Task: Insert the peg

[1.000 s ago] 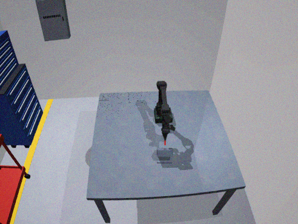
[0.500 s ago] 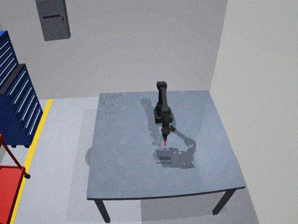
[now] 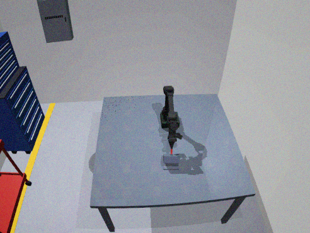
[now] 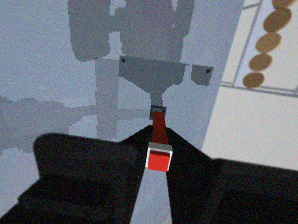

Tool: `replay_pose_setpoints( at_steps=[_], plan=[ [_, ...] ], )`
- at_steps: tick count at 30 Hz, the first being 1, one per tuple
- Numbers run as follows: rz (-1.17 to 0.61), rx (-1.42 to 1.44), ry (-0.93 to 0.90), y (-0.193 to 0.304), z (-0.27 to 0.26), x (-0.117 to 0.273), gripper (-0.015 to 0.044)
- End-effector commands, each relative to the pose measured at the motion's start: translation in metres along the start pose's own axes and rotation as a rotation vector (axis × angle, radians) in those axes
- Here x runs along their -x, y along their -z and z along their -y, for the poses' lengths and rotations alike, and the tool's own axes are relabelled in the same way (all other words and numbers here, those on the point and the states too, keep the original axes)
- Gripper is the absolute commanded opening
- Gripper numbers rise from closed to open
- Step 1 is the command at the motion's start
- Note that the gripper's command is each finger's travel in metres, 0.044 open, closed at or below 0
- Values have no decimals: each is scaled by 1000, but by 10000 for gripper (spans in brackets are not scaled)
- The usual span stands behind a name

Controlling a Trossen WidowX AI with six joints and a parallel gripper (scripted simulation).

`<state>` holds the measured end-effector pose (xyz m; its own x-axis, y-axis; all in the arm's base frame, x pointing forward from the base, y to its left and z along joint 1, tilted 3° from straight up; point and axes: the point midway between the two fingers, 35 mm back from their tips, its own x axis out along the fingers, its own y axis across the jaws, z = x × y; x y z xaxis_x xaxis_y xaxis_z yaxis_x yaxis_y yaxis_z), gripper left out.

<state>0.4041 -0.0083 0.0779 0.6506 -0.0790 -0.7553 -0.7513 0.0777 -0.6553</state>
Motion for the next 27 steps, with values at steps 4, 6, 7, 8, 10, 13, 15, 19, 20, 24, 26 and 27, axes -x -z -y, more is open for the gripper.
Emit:
replay_pose_setpoints(
  at_steps=[4,6,7,8,10,13,15,19,20,24,26,27],
  plan=[
    [0,0,3,0,1,1,0],
    [0,0,3,0,1,1,0],
    [0,0,3,0,1,1,0],
    [0,0,3,0,1,1,0],
    [0,0,3,0,1,1,0],
    [0,0,3,0,1,1,0],
    [0,0,3,0,0,1,0],
    [0,0,3,0,-1,1,0],
    [0,0,3,0,-1,1,0],
    [0,0,2,0,-2,1,0],
    [0,0,2,0,-3,1,0],
    [0,0,2,0,-3,1,0]
  ],
)
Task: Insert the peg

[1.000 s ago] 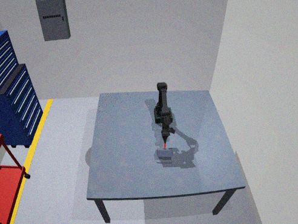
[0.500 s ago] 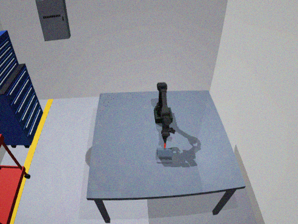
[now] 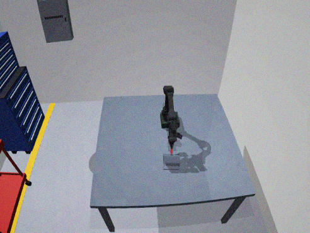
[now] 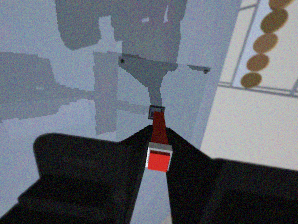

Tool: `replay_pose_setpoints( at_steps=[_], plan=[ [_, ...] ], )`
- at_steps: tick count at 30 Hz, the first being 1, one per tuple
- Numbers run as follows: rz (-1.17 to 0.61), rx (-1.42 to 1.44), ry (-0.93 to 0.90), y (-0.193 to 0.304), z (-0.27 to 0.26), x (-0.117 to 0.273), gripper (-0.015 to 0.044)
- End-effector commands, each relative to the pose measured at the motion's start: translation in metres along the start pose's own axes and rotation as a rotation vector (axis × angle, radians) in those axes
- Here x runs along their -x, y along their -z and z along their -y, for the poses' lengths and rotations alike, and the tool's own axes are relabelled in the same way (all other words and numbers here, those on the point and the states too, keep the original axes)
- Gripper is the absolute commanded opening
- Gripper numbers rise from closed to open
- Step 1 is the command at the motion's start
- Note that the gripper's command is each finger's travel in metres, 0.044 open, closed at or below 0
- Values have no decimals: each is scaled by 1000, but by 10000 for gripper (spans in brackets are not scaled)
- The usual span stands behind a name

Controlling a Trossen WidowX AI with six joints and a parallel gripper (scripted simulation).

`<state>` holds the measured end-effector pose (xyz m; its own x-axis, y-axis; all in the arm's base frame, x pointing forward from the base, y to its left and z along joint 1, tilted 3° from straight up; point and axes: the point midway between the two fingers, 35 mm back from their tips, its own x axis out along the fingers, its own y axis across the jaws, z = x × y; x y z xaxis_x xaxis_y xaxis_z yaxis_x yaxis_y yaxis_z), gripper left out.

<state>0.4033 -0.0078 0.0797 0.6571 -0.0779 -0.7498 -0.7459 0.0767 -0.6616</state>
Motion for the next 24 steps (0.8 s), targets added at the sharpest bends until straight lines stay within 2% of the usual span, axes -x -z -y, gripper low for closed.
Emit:
replay_pose_setpoints(
  at_steps=[1,24],
  plan=[
    [-1,-1,-6,0,-4,-1,0],
    [-1,-1,-5,0,-3,-11,0]
  ],
)
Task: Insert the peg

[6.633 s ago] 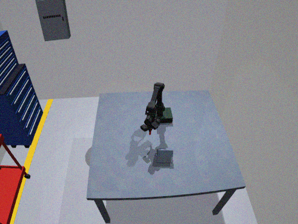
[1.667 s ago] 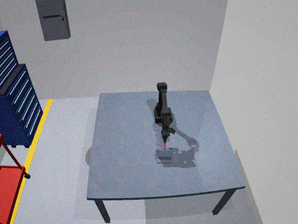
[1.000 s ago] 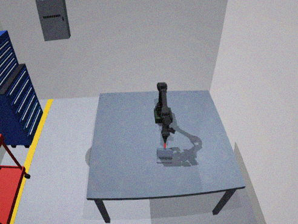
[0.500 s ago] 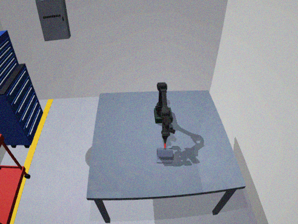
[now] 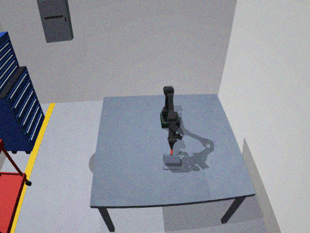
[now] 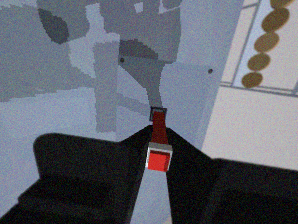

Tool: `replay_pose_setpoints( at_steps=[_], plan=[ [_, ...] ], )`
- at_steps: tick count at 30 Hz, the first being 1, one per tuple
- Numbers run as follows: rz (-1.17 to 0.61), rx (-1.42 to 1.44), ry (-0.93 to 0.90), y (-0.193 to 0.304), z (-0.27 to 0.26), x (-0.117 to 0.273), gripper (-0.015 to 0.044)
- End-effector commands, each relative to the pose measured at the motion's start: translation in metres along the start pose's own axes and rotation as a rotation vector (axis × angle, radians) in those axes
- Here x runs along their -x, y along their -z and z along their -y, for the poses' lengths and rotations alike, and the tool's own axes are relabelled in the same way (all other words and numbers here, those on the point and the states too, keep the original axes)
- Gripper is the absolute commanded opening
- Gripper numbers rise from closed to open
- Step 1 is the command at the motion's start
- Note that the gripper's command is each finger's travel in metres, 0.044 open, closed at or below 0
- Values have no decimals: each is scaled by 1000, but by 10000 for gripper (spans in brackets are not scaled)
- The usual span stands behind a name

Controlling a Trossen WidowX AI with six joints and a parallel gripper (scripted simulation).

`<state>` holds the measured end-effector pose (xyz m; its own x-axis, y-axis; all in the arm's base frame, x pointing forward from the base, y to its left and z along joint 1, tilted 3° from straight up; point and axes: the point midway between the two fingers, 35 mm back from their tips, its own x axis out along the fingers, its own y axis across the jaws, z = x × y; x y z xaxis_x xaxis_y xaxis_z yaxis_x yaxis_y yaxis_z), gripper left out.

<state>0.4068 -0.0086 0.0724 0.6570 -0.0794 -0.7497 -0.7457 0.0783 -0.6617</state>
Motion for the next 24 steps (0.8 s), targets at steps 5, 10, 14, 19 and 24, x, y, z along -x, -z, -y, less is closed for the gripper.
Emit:
replay_pose_setpoints(
  at_steps=[5,10,14,19,24],
  plan=[
    [0,1,-5,0,-1,-6,0],
    [0,1,-5,0,-1,-9,0],
    [0,1,-5,0,0,-11,0],
    [0,1,-5,0,0,-14,0],
    [0,1,-5,-1,0,-16,0]
  ],
)
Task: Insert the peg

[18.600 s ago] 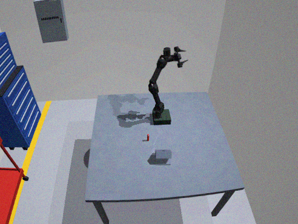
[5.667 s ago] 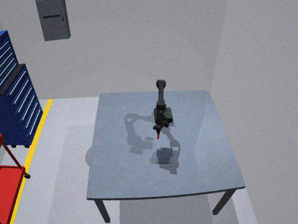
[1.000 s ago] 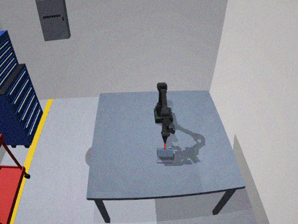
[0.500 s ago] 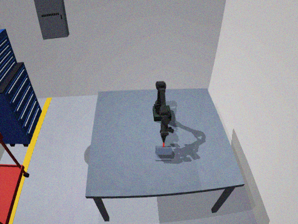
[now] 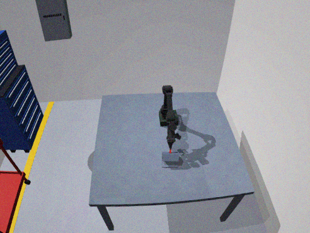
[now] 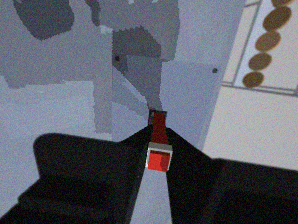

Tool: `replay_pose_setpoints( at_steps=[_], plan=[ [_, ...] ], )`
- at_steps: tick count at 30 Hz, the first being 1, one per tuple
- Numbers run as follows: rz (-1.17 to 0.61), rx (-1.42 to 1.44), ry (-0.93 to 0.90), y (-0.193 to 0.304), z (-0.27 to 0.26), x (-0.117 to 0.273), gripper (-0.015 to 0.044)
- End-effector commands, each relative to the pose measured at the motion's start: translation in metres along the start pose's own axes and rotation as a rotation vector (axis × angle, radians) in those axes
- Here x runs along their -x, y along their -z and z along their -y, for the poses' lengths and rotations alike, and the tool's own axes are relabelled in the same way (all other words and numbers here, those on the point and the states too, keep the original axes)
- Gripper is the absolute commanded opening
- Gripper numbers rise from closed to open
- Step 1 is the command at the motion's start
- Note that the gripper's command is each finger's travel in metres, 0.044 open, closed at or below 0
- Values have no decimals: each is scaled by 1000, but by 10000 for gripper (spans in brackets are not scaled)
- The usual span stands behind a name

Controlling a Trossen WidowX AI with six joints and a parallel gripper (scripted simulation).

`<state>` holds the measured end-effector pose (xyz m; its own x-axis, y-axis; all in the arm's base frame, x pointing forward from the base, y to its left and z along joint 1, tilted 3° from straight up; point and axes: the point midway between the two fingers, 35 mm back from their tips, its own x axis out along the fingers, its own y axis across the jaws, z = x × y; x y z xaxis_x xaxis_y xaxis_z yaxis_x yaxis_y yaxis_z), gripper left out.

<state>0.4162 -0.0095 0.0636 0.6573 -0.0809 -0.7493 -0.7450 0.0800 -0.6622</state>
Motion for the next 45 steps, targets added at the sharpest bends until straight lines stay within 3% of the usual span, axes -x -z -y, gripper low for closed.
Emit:
replay_pose_setpoints(
  at_steps=[1,40,45],
  plan=[
    [2,3,-5,0,-1,-4,0],
    [-1,-2,0,0,-1,-15,0],
    [-1,-2,0,0,-1,-15,131]
  ],
)
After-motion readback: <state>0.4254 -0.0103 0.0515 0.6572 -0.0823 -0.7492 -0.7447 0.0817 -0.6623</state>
